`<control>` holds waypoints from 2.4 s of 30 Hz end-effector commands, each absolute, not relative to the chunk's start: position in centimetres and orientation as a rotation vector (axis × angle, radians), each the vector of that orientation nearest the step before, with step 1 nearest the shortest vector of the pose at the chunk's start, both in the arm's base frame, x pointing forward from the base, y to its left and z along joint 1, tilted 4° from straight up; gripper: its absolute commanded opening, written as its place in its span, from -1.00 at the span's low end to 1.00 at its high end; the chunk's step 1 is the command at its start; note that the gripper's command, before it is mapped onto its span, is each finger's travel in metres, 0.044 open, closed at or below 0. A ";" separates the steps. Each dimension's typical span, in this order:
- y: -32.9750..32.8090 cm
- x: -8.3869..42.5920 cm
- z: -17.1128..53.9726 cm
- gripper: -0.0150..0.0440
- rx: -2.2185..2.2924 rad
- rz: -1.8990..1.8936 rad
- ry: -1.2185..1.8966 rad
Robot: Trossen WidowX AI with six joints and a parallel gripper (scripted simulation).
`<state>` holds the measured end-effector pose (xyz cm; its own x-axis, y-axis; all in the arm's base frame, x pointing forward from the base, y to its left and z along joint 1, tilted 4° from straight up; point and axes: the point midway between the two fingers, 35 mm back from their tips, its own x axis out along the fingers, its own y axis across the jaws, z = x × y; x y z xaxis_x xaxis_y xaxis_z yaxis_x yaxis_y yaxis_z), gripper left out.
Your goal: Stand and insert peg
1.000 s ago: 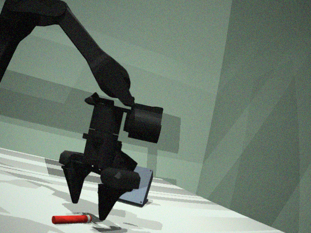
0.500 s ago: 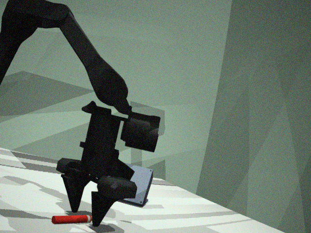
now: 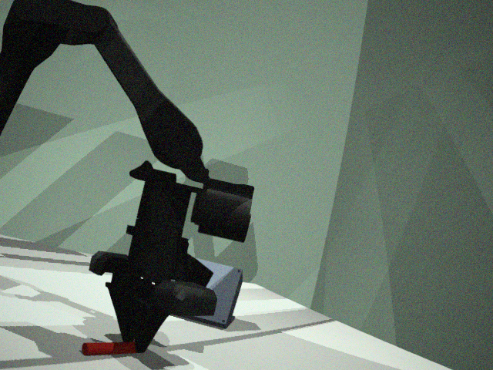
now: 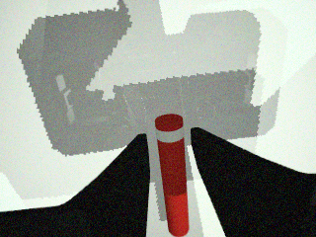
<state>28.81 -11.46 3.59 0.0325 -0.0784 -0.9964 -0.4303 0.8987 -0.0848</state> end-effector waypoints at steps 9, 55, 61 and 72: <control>-11.5 28.8 3.5 -0.32 -0.421 0.284 1.528; -12.1 27.2 5.7 -0.33 -0.347 0.337 1.184; -12.2 26.9 6.0 -0.33 -0.337 0.344 1.133; -12.4 26.4 6.4 -0.33 -0.318 0.357 1.041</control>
<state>26.52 -12.36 6.15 0.4334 0.1277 -0.8921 -0.4295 0.8995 -0.0799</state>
